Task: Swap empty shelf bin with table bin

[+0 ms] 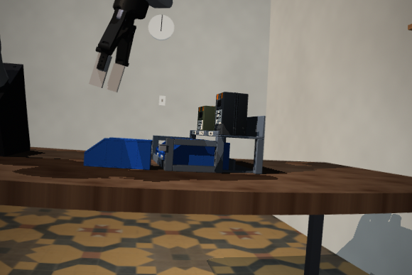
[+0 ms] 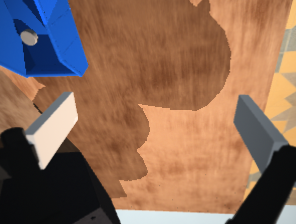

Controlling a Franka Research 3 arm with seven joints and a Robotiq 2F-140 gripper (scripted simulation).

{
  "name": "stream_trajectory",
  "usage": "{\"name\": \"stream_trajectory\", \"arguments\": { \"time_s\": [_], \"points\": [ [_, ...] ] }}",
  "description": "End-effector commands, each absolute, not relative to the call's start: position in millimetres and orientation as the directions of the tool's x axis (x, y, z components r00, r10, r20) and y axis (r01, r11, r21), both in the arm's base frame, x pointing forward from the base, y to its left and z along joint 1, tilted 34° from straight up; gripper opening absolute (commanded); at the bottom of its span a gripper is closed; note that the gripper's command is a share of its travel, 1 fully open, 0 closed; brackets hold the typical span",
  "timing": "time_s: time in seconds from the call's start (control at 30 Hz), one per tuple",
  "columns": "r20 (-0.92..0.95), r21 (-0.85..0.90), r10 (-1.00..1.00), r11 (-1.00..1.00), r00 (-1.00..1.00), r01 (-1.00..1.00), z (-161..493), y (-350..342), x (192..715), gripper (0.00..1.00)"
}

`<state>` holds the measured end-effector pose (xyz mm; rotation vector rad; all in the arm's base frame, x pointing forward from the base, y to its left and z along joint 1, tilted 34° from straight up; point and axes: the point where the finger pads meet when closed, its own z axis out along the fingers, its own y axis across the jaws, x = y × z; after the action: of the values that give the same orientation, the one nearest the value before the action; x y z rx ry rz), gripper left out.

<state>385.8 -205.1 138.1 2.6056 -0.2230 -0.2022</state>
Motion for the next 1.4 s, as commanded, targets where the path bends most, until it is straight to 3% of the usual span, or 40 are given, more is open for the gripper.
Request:
{"name": "stream_trajectory", "arguments": {
  "time_s": [0.0, 1.37],
  "points": [
    [-0.087, 0.508, -0.207, -0.851, 0.974, -0.135, 136.7, -204.8, 387.3, 1.0],
    [-0.062, 0.521, -0.179, -0.845, 0.982, -0.121, 125.6, -188.2, 396.4, 1.0]
  ]
}}
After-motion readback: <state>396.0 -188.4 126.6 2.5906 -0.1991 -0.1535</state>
